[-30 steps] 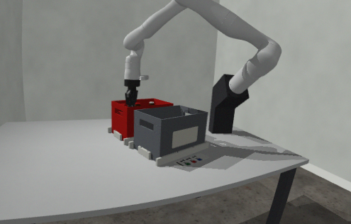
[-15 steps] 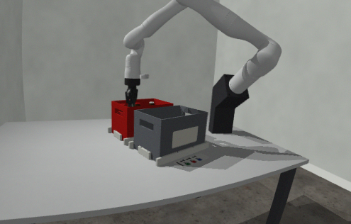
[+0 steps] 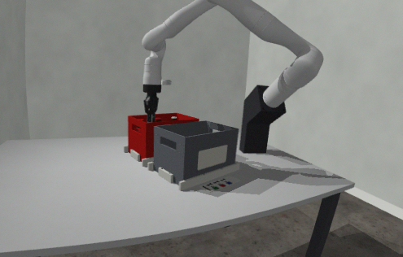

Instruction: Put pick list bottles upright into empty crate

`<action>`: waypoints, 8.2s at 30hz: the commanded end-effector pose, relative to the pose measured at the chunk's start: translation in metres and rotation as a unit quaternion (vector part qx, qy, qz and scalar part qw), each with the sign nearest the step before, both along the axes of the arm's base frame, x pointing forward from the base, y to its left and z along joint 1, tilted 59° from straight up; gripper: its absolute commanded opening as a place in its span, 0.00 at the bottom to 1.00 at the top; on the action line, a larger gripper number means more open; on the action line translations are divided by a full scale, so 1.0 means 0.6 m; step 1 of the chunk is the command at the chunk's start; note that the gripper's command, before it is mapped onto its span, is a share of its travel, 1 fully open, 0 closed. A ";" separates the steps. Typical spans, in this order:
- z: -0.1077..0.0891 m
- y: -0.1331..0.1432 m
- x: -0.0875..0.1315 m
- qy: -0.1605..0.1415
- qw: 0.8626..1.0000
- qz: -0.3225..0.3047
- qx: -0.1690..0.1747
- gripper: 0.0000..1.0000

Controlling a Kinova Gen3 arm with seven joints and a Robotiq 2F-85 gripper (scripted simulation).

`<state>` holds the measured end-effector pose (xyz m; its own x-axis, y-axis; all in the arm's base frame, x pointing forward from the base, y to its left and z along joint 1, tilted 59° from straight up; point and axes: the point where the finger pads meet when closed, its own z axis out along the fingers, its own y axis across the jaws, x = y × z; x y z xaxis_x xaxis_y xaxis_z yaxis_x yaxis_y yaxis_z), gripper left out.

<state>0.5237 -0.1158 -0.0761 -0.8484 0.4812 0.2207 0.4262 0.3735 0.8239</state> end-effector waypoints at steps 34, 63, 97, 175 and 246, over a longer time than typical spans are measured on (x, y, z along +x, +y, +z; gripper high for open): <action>0.046 -0.072 -0.027 0.000 1.000 -0.001 -0.001 0.10; 0.083 -0.127 -0.049 0.000 1.000 -0.001 -0.001 0.10; 0.126 -0.193 -0.075 0.000 1.000 -0.001 -0.001 0.10; 0.157 -0.119 -0.248 0.000 1.000 -0.001 -0.001 0.10; 0.181 -0.031 -0.427 0.000 1.000 -0.001 -0.001 0.10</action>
<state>0.2673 -0.1336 0.0328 -0.8483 0.4815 0.2204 0.4261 0.3737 0.8238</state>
